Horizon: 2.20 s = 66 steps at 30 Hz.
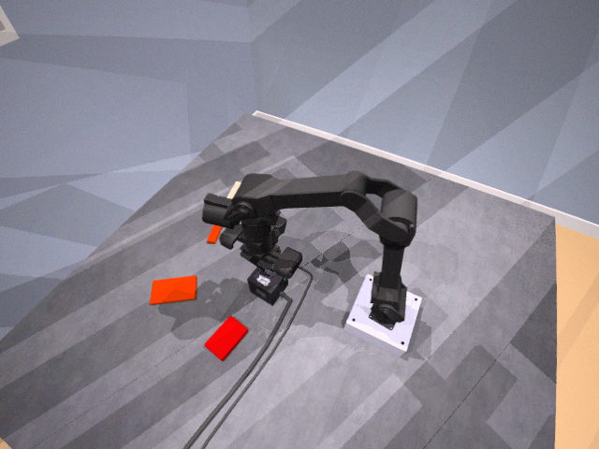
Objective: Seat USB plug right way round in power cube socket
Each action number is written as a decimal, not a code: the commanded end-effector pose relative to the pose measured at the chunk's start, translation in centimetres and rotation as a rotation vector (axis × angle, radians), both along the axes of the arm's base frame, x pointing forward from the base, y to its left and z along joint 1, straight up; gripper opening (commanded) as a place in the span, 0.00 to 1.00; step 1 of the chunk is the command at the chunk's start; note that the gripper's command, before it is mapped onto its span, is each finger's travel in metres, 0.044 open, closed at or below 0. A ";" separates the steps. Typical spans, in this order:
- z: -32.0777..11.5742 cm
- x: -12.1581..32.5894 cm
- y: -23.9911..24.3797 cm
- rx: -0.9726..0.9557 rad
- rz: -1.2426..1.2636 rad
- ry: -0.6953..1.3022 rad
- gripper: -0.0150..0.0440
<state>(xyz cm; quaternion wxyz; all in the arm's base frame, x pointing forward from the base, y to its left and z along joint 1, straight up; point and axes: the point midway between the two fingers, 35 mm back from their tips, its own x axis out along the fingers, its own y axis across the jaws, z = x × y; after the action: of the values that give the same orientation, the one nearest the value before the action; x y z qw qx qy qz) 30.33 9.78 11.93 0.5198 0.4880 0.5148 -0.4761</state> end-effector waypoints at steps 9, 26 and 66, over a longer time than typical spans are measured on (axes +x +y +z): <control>0.2 0.1 0.0 0.000 0.066 -0.004 0.25; 0.1 0.0 0.0 -0.008 0.510 -0.006 0.25; 0.1 0.0 0.0 -0.027 1.557 -0.014 0.25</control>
<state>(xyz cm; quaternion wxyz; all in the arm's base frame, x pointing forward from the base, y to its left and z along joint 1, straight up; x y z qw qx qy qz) 30.40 9.80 12.06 0.7141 0.0132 0.6999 -0.0072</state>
